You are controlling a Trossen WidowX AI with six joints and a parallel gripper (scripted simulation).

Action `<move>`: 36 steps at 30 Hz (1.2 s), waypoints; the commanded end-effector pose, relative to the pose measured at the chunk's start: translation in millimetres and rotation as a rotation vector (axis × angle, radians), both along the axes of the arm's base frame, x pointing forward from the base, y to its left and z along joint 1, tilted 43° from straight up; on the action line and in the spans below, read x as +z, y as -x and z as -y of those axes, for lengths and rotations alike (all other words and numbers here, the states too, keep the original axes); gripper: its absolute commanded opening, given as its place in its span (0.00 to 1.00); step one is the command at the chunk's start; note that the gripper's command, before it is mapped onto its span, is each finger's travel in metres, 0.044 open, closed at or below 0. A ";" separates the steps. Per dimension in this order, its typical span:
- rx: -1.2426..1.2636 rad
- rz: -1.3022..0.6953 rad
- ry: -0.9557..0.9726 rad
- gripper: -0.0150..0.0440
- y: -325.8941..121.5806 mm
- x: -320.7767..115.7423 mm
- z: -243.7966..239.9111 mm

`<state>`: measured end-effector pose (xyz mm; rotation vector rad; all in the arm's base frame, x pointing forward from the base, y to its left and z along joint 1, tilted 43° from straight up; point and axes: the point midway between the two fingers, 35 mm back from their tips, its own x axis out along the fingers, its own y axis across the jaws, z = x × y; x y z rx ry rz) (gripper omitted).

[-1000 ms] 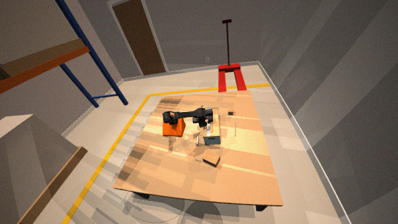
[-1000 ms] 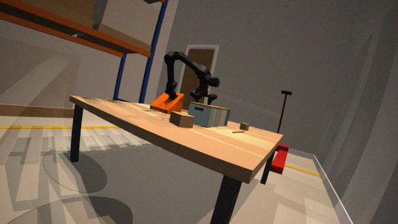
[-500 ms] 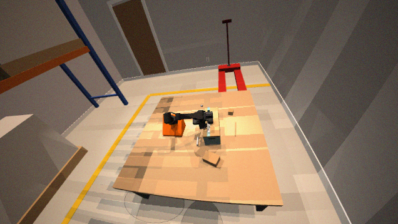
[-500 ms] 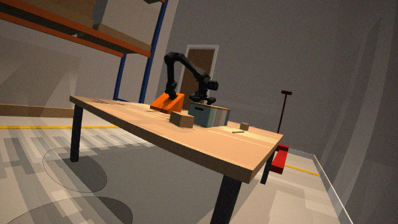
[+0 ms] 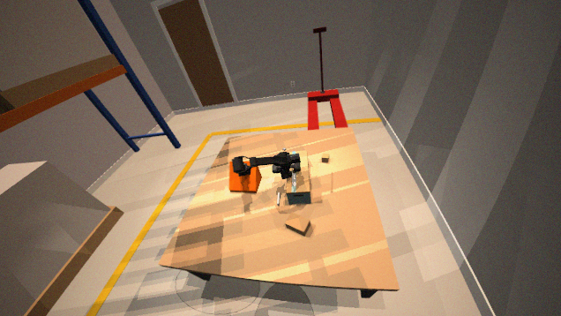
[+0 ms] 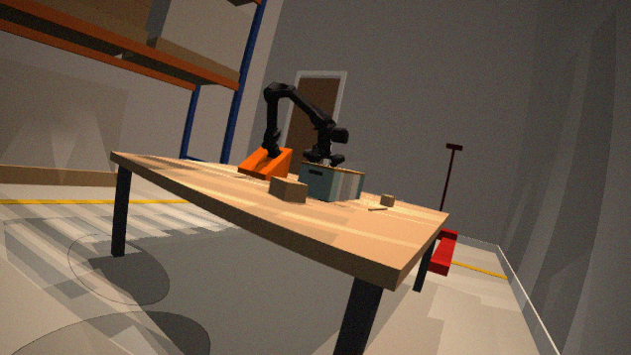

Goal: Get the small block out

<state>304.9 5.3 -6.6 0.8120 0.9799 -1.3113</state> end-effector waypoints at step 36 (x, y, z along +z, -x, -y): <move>-0.002 -0.004 -0.006 0.93 6.8 -25.8 -26.6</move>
